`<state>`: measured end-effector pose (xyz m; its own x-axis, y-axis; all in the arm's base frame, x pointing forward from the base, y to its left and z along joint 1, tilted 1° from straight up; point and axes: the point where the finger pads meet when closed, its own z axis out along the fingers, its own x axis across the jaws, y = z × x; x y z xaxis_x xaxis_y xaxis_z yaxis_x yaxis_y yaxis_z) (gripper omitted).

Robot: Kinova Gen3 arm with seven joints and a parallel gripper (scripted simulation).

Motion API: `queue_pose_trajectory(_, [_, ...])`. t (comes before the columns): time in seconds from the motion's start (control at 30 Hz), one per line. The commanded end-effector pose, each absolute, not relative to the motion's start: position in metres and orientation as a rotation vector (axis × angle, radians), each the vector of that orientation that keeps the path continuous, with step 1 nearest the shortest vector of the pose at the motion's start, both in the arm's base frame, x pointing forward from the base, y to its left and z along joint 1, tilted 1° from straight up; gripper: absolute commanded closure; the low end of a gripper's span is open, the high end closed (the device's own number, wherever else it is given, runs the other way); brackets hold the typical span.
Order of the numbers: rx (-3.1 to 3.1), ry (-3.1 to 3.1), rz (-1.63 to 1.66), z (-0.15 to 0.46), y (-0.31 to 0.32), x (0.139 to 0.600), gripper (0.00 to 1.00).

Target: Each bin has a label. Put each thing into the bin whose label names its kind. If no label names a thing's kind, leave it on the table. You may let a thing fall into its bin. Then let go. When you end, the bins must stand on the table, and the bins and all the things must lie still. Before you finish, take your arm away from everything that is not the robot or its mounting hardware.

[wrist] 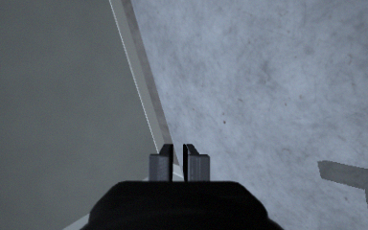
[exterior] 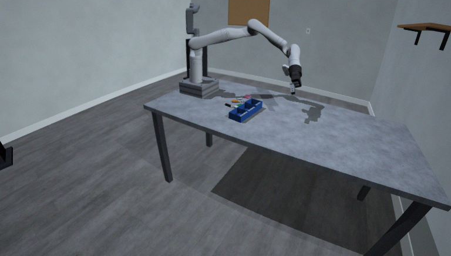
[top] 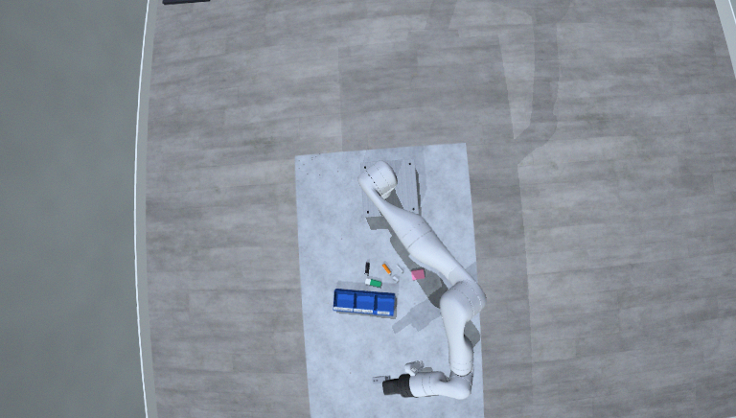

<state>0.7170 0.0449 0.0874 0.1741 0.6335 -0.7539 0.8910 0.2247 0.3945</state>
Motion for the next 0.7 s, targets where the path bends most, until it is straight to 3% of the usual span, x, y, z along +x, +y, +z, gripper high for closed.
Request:
queue_pose_trajectory(0.0, [1.517,1.542,-0.330,0.095,0.032,0.714,0.69])
queue_pose_trajectory(0.67, [1.855,1.818,-0.374,0.075,-0.012,0.612,0.69])
